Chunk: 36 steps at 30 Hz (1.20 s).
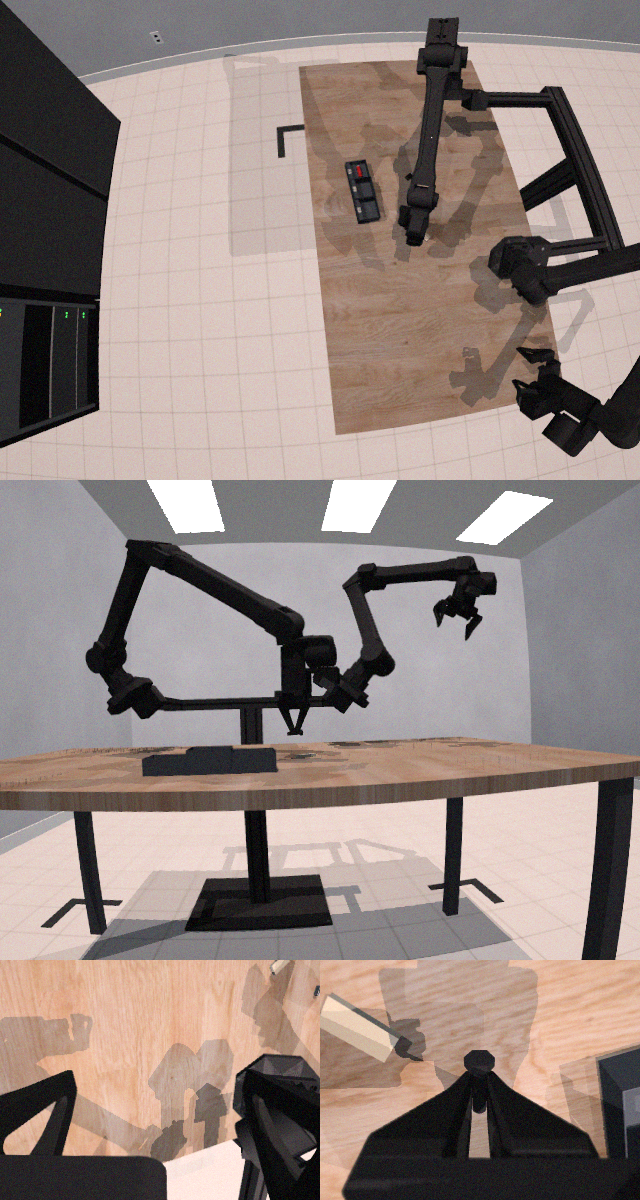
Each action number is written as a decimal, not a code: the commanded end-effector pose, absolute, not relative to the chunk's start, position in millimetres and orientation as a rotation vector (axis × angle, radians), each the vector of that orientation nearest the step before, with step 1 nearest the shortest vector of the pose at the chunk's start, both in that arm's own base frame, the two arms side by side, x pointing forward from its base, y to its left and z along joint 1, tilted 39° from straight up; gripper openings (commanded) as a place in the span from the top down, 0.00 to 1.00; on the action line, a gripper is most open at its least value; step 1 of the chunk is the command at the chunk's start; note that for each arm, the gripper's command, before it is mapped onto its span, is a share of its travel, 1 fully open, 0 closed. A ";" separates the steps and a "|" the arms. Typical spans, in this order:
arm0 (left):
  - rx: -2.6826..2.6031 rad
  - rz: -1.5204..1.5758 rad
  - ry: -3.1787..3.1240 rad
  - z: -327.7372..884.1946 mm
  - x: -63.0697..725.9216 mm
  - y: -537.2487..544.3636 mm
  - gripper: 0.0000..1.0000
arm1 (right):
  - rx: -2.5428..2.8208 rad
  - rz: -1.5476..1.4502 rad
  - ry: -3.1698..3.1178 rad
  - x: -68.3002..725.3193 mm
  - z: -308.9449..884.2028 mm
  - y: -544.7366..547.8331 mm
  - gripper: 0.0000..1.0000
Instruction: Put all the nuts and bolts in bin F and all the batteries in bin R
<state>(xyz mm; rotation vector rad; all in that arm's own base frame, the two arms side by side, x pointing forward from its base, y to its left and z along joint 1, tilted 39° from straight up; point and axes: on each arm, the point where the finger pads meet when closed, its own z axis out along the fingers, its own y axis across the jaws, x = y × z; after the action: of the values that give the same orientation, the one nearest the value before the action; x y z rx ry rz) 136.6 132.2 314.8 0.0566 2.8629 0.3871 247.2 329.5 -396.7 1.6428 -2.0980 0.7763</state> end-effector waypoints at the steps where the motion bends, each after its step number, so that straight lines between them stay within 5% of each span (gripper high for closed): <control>1: 0.043 0.441 2.813 340.0 135.4 134.5 0.00 | 1.653 0.766 -2.133 254.7 -394.3 345.9 0.90; 36: 0.043 0.441 2.813 340.0 135.4 134.5 0.00 | 1.676 0.756 -2.170 259.8 -373.1 378.0 0.90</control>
<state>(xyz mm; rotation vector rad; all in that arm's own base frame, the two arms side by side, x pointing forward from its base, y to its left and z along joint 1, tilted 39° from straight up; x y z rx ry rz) 136.6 132.2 314.8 0.0566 2.8629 0.3871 243.1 330.1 -393.1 1.6383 -2.0839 0.7814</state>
